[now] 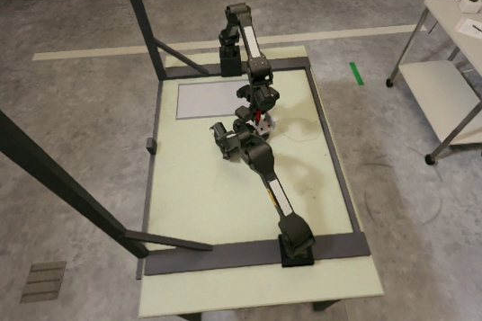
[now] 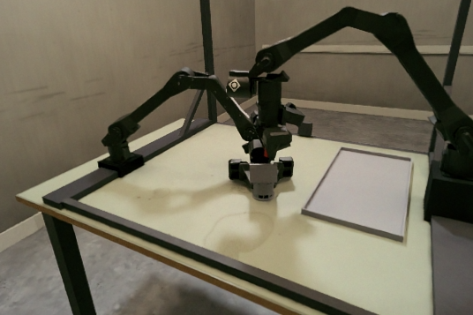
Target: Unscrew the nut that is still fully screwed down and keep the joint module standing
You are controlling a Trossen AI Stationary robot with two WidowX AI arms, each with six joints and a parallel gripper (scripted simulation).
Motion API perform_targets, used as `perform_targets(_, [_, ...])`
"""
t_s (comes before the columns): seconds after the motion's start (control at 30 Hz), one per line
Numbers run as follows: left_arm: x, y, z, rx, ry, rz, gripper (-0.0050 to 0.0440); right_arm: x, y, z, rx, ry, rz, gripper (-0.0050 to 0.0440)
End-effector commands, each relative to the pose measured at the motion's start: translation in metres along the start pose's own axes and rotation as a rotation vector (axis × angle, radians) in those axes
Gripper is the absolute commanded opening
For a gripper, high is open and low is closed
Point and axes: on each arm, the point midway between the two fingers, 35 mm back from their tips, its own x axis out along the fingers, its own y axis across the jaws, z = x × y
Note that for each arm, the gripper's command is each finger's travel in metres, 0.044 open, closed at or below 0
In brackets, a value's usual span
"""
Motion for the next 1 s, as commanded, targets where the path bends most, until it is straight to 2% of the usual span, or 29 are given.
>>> perform_targets(0.0, [-0.0081, 0.0031, -0.0034, 0.096, 0.018, 0.009, 0.0250, -0.0025, 0.0051, 0.0229, 0.051, -0.005, 0.007, 0.0245])
perform_targets(0.33, [-0.0081, 0.0031, -0.0035, 0.211, 0.019, 0.008, 0.0250, -0.0025, 0.0051, 0.0229, 0.051, -0.005, 0.007, 0.0245])
perform_targets(0.37, [-0.0135, 0.0027, -0.0035, 0.206, 0.031, 0.012, 0.0250, -0.0025, 0.0051, 0.0229, 0.051, -0.005, 0.007, 0.0245])
perform_targets(0.97, [-0.0135, 0.0027, -0.0035, 0.206, 0.031, 0.012, 0.0250, -0.0025, 0.0051, 0.0229, 0.051, -0.005, 0.007, 0.0245])
